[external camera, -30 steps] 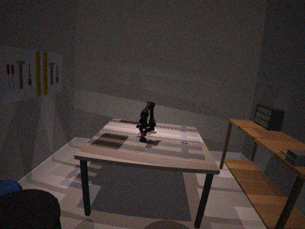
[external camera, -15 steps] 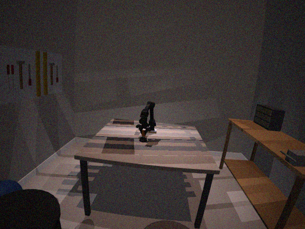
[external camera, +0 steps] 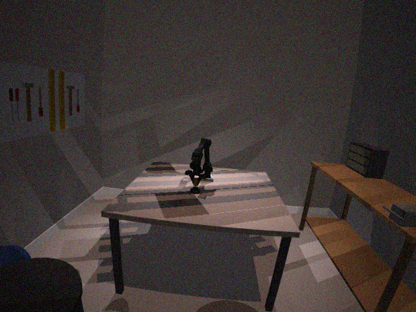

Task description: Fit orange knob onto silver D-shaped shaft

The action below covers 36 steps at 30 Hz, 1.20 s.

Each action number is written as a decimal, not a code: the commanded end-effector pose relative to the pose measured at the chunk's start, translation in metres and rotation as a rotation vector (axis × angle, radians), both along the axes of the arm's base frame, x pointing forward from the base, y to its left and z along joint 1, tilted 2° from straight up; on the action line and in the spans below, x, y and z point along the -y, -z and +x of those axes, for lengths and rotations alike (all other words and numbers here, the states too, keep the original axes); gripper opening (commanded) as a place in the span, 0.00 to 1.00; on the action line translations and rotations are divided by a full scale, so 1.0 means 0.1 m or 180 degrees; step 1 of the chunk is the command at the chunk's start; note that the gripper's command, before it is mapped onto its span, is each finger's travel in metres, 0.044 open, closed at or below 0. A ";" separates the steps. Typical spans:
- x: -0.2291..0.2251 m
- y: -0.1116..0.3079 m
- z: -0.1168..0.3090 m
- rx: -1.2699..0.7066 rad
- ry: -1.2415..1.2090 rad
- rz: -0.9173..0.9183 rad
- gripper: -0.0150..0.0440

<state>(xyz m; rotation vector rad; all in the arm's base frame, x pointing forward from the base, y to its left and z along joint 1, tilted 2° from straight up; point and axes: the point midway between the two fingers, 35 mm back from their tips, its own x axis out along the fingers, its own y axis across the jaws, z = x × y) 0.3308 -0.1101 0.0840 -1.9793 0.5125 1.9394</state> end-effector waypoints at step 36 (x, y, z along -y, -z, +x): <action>0.01 -0.01 -0.01 0.0131 0.4092 0.0050 0.25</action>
